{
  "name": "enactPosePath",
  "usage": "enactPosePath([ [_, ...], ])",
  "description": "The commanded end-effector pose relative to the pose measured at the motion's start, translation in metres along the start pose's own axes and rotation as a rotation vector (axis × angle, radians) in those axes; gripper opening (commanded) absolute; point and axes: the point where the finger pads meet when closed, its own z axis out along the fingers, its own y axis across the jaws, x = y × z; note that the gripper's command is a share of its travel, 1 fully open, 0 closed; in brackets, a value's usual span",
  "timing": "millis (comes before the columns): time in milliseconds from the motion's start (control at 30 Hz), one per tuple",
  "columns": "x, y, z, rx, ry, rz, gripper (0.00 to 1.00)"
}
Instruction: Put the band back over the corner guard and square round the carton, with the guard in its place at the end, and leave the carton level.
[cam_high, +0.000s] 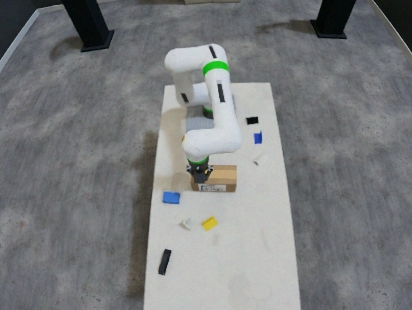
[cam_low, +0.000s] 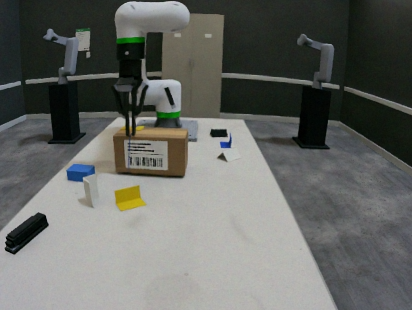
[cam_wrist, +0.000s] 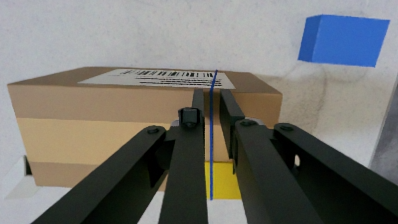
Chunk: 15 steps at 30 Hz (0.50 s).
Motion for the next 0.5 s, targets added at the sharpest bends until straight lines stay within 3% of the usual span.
enactPosePath([
  [0,0.0005,0.0002,-0.0006,-0.001,0.002,0.000,0.18],
  [467,0.0005,0.0002,0.0014,-0.001,0.002,0.000,0.18],
])
